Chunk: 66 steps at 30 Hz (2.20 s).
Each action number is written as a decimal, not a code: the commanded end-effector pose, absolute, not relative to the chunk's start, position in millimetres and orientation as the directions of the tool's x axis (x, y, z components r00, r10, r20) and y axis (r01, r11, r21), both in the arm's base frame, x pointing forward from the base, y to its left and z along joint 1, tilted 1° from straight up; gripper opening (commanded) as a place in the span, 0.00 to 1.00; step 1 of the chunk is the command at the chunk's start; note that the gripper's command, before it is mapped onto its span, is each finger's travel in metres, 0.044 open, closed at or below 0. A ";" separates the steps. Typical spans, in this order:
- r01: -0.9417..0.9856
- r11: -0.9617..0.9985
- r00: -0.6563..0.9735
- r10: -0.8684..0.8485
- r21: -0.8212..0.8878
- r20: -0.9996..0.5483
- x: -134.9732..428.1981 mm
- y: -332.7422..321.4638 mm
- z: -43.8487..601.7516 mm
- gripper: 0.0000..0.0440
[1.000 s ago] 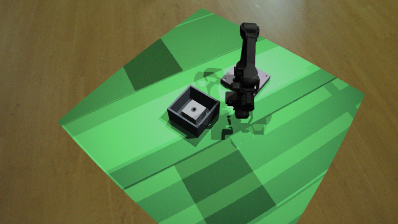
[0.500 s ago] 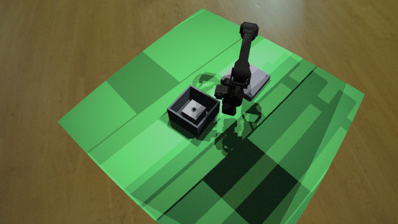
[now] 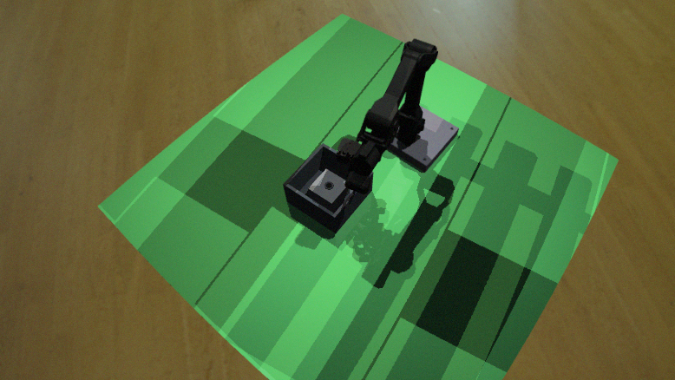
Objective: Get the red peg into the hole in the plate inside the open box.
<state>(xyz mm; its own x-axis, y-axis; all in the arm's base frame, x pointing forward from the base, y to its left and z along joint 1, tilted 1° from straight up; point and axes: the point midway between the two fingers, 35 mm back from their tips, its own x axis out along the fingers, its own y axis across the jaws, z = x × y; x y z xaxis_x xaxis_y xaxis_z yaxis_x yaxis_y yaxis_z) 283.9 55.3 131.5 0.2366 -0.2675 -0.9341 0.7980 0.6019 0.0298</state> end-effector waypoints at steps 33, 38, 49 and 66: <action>0.694 0.719 0.149 -0.156 -0.009 -0.976 345.1 -20.0 63.2 0.36; 0.687 0.726 0.147 -0.130 0.007 -0.981 355.9 -20.6 71.0 0.61; 0.673 0.733 0.169 -0.027 0.095 -0.985 389.6 -10.7 96.3 1.00; 0.624 0.755 0.249 0.056 0.204 -0.967 424.5 9.0 126.0 1.00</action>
